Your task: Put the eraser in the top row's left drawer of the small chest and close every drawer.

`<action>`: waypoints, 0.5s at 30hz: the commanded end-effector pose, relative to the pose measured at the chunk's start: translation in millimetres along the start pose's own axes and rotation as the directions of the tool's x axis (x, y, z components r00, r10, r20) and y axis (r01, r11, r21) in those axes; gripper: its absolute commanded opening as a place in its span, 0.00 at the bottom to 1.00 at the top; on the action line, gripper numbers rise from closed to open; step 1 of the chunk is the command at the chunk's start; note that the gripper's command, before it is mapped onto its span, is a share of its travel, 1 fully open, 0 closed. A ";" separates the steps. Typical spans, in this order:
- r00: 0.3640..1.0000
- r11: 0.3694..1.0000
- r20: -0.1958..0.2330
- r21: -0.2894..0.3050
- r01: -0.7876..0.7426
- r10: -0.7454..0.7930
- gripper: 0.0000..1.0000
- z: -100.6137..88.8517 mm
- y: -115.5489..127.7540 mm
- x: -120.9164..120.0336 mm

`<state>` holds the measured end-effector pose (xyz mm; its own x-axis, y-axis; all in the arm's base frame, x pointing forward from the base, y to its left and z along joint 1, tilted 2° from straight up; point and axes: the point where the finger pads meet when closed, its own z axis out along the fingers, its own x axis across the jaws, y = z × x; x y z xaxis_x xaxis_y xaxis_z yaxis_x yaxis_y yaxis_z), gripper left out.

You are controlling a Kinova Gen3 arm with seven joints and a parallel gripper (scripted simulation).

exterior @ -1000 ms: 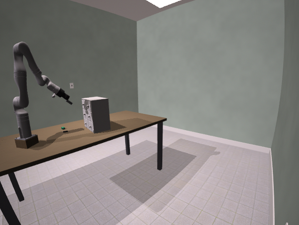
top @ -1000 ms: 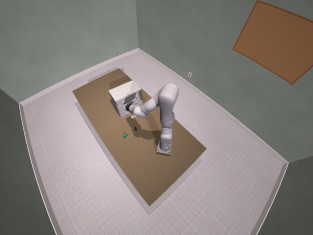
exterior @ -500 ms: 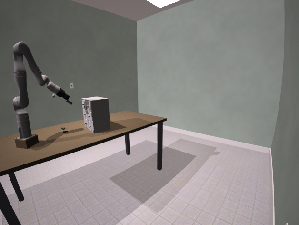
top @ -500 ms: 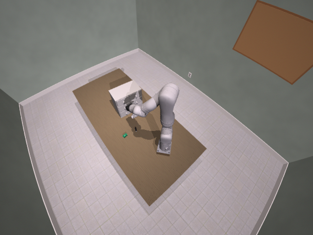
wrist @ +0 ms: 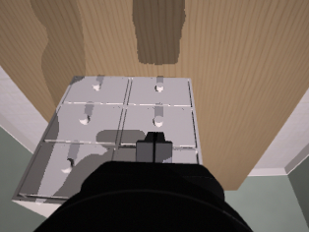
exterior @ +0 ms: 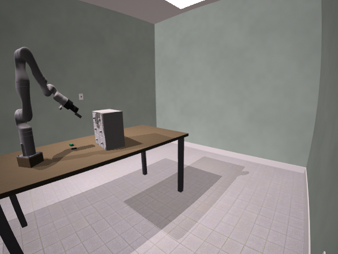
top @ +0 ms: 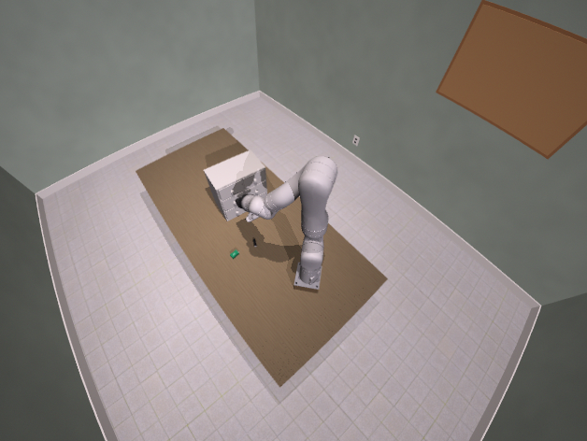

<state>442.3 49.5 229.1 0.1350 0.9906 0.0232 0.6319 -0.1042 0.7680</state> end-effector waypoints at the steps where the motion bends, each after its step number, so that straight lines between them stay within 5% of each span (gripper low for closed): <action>1: 1.000 1.000 -0.002 -0.003 -0.002 0.002 0.00 -0.5 1.9 0.5; 15: 1.000 1.000 -0.005 0.019 -0.002 0.002 0.00 -3.8 2.9 1.7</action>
<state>440.4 50.5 231.1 0.1325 0.9909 0.0243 0.6485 -0.1052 0.7540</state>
